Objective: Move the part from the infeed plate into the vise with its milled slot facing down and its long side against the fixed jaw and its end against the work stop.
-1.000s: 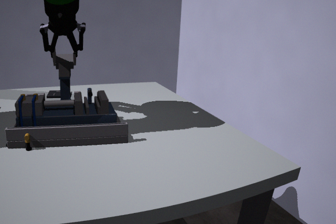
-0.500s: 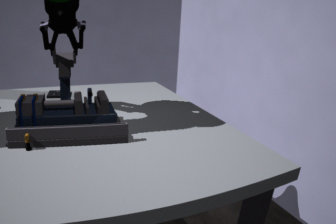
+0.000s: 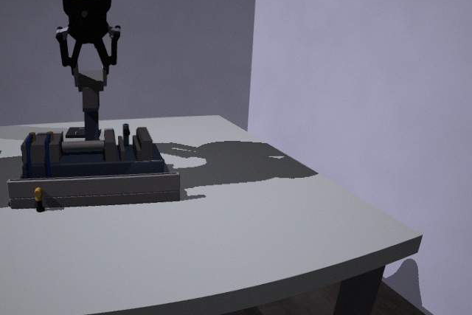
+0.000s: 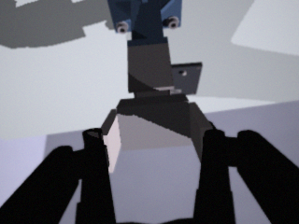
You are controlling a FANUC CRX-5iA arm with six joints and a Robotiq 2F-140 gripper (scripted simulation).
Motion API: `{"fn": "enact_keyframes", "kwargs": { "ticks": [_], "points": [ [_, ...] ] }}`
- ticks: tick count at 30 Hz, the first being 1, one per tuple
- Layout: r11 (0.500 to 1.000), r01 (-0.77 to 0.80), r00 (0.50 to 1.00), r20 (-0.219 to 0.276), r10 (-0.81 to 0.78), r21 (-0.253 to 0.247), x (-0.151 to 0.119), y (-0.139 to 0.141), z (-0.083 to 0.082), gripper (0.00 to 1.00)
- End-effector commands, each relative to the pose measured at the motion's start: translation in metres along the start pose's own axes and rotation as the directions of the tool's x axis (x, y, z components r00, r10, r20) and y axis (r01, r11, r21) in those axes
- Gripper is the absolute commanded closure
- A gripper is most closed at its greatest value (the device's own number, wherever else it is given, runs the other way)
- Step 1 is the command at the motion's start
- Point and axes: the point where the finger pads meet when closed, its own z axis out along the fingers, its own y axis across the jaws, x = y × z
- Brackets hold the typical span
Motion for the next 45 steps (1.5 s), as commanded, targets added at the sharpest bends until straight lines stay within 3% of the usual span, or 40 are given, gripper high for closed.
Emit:
{"fn": "enact_keyframes", "kwargs": {
  "ticks": [1, 45],
  "points": [
    [1.0, 0.0, 1.0, 0.0, 0.0, 0.0, -0.0015, -0.0002, -0.0016, 1.0],
    [1.0, 0.0, 1.0, 0.0, 0.0, 0.0, -0.0102, -0.0002, -0.0103, 1.0]
  ]
}}
